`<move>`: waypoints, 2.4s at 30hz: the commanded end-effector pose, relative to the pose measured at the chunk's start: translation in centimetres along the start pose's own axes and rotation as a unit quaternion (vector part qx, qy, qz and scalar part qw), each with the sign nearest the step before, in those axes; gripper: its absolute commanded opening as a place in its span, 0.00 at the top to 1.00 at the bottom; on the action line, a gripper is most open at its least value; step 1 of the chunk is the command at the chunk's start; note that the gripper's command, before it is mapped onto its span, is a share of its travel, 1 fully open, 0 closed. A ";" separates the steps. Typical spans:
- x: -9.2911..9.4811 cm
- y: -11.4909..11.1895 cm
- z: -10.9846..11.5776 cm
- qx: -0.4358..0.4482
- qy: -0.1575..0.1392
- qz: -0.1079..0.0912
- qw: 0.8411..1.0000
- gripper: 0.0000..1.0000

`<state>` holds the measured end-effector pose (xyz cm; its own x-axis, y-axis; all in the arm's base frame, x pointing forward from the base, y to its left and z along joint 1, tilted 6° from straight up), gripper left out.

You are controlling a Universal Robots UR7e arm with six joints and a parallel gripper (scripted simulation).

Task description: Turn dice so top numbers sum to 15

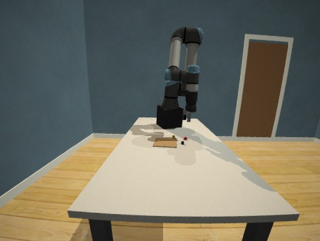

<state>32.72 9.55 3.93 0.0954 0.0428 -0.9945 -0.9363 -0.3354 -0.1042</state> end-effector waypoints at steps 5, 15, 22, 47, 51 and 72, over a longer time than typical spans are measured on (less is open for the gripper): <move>0.0 -0.1 -0.1 0.016 0.001 -0.001 1.000 0.00; 0.1 0.0 -0.2 0.061 0.001 -0.001 0.998 0.00; 0.4 0.3 -0.4 0.129 0.001 -0.001 0.992 0.00; 1.3 1.4 -0.6 0.389 0.000 -0.002 0.921 0.00; 1.5 1.5 -0.6 0.431 0.000 -0.002 0.902 0.00; 2.3 1.9 -0.3 0.628 0.000 -0.002 0.778 0.00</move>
<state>31.51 8.65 1.82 0.1013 0.0484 -0.9937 -0.6483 0.7609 -0.0291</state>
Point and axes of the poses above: the point where the finger pads meet when closed, its own x axis out along the fingers, its own y axis across the jaws, z = x × y, the point moved 3 cm from there along -x, back along the fingers
